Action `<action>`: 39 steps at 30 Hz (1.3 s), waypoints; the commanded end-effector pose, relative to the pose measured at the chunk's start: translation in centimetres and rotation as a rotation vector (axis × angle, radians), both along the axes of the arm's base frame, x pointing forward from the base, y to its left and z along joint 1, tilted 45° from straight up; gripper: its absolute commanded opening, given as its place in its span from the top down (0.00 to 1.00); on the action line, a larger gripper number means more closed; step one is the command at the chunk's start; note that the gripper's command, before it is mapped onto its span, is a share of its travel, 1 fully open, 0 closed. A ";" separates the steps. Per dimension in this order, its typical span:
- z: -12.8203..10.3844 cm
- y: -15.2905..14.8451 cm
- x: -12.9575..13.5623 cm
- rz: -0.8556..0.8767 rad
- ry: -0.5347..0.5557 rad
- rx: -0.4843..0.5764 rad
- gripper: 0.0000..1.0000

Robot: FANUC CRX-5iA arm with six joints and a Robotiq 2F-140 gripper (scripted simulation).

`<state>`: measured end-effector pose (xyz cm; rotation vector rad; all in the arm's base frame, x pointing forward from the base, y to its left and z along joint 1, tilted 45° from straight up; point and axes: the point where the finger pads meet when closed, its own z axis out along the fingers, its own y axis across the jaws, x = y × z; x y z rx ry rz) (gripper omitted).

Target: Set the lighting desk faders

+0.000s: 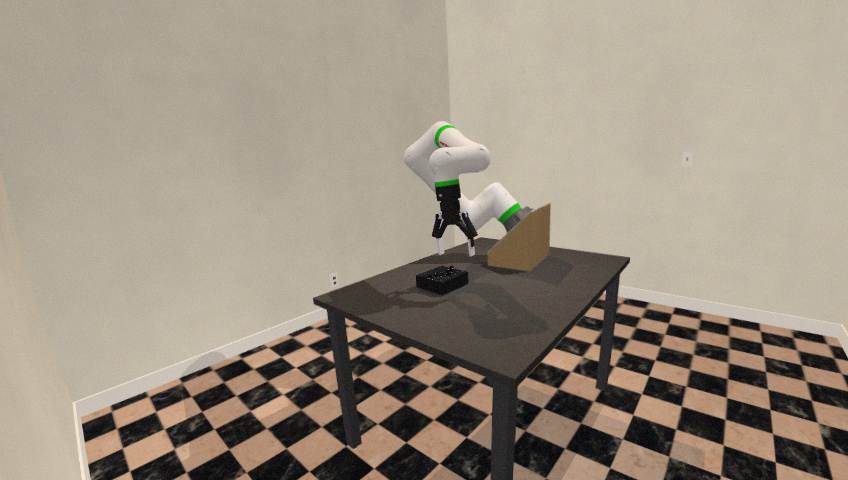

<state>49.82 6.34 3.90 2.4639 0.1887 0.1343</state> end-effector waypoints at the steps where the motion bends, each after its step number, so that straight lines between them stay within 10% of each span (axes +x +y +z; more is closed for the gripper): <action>1: -1.6 0.7 0.1 -0.209 -0.180 0.043 0.00; 33: -4.2 1.6 0.0 -1.383 -1.106 0.308 0.00; 39: -4.2 1.6 0.0 -1.394 -1.122 0.311 0.00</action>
